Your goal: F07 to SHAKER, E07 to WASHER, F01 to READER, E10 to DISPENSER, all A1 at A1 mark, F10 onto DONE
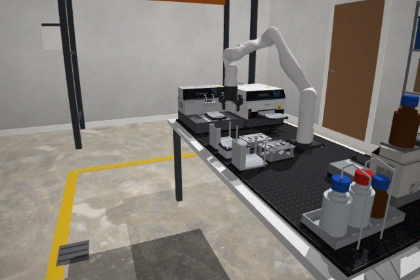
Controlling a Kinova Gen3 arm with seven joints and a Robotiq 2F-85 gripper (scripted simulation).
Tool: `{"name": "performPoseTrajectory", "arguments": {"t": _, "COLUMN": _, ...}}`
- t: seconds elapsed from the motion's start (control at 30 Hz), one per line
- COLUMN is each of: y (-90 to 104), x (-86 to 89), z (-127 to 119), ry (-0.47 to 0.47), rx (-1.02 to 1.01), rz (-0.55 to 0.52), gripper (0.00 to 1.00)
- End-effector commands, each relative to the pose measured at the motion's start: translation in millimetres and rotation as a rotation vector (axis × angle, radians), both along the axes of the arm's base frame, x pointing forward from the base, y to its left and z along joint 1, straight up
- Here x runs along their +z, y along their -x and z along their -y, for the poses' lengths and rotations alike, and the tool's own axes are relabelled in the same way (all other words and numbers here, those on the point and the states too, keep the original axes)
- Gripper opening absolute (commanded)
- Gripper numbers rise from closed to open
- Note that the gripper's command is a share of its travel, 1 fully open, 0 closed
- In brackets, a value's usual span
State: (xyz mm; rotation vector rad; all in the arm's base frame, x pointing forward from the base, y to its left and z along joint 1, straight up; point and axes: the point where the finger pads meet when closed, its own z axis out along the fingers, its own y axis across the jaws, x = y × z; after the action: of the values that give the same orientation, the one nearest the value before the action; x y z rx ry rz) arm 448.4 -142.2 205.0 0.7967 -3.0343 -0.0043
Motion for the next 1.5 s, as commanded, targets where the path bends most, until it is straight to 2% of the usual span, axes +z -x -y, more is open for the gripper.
{"name": "performPoseTrajectory", "arguments": {"t": 0.0, "y": 3.4, "x": 0.9, "z": 13, "ry": -0.002, "rx": 0.009, "rz": 0.002, "gripper": 1.0}}
{"name": "performPoseTrajectory", "arguments": {"t": 0.23, "y": 8.3, "x": 0.9, "z": 29, "ry": -0.002, "rx": 0.009, "rz": 0.002, "gripper": 1.0}}
{"name": "performPoseTrajectory", "arguments": {"t": 0.4, "y": 13.3, "x": 0.8, "z": 45, "ry": -0.002, "rx": 0.181, "rz": 0.003, "gripper": 1.0}}
{"name": "performPoseTrajectory", "arguments": {"t": 0.73, "y": 23.1, "x": 0.7, "z": 76, "ry": -0.002, "rx": 0.181, "rz": 0.003, "gripper": 1.0}}
{"name": "performPoseTrajectory", "arguments": {"t": 0.8, "y": 23.1, "x": 0.7, "z": 76, "ry": -0.002, "rx": 0.181, "rz": 0.003, "gripper": 1.0}}
{"name": "performPoseTrajectory", "arguments": {"t": 0.93, "y": 27.1, "x": 0.7, "z": 89, "ry": -0.003, "rx": 0.341, "rz": 0.003, "gripper": 1.0}}
{"name": "performPoseTrajectory", "arguments": {"t": 1.3, "y": 38.0, "x": 0.6, "z": 124, "ry": -0.003, "rx": 0.354, "rz": 0.003, "gripper": 1.0}}
{"name": "performPoseTrajectory", "arguments": {"t": 1.4, "y": 39.0, "x": 0.6, "z": 127, "ry": -0.003, "rx": 0.354, "rz": 0.003, "gripper": 1.0}}
{"name": "performPoseTrajectory", "arguments": {"t": 1.47, "y": 40.8, "x": 0.6, "z": 134, "ry": -0.003, "rx": 0.434, "rz": 0.003, "gripper": 1.0}}
